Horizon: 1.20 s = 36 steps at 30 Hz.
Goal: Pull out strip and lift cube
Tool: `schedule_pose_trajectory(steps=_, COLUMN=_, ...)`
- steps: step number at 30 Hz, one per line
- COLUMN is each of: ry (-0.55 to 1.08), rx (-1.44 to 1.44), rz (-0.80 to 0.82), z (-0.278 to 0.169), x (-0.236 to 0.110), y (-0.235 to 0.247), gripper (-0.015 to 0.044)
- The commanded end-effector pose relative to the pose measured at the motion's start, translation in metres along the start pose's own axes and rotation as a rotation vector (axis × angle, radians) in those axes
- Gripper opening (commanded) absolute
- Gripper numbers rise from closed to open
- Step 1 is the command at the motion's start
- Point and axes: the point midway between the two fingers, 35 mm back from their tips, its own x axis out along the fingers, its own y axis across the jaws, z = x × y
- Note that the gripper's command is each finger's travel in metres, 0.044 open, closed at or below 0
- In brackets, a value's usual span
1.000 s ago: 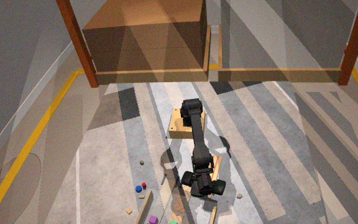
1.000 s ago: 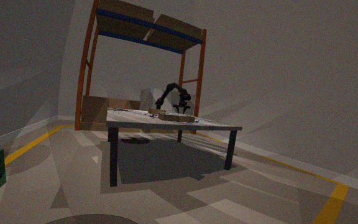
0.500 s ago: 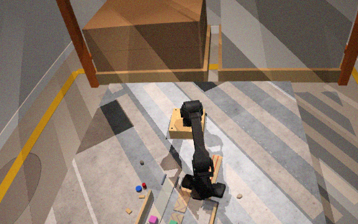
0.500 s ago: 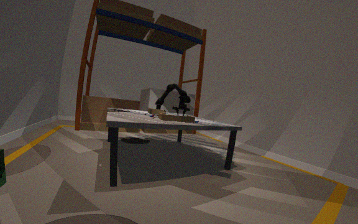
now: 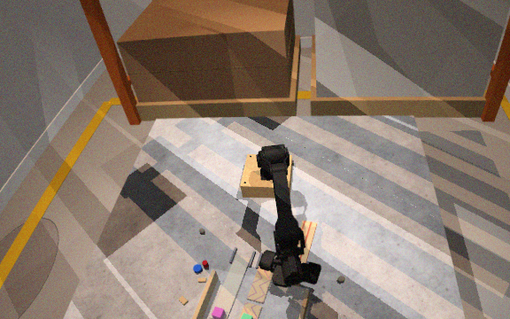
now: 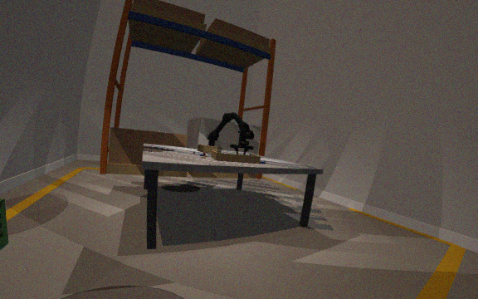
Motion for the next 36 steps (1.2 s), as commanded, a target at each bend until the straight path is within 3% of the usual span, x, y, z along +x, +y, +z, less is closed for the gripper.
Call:
schedule_pose_trajectory(steps=1, ry=-0.001, rx=0.000, rz=0.001, z=0.000, x=-0.001, y=0.000, gripper=0.0145)
schedule_pose_trajectory(steps=9, ry=-0.001, rx=0.000, rz=0.001, z=0.000, x=-0.001, y=0.000, gripper=0.0092)
schedule_pose_trajectory(steps=13, ry=-0.001, rx=0.000, rz=0.000, z=-0.002, x=-0.002, y=-0.001, gripper=0.0000)
schedule_pose_trajectory(steps=28, ry=0.004, rx=-0.001, rz=-0.007, z=-0.047, x=-0.039, y=-0.027, gripper=0.0000)
schedule_pose_trajectory(steps=36, ry=0.006, rx=-0.002, rz=-0.007, z=-0.056, x=-0.042, y=-0.032, gripper=0.0000)
